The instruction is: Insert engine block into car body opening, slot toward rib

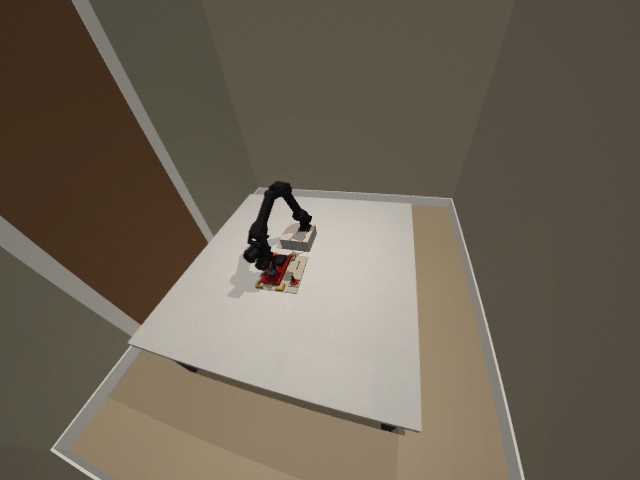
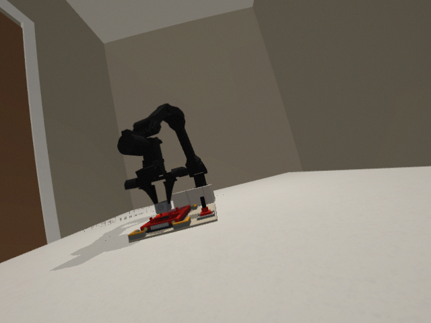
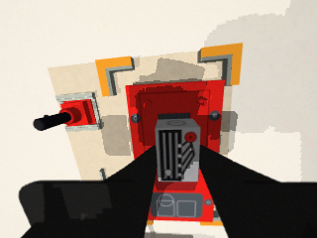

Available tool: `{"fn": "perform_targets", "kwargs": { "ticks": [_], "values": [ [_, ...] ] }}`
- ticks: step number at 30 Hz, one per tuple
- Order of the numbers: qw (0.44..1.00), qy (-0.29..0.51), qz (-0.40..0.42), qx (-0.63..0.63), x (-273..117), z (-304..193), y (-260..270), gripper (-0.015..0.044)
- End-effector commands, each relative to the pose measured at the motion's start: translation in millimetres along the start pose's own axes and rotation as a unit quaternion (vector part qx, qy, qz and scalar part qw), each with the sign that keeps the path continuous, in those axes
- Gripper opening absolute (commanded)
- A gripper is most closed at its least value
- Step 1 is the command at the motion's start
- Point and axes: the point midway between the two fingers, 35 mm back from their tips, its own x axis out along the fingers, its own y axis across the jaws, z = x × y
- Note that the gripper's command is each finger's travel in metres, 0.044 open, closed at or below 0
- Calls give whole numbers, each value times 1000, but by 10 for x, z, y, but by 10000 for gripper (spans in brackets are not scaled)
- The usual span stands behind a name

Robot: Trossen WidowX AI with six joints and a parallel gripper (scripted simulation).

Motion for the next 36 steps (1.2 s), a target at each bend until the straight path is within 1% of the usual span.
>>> {"fn": "perform_targets", "kwargs": {
  "ticks": [1,36],
  "values": [
    [1000,1,-2,-4,18,-3,-7,158],
    [1000,1,-2,1,117,-6,-8,158]
  ]
}}
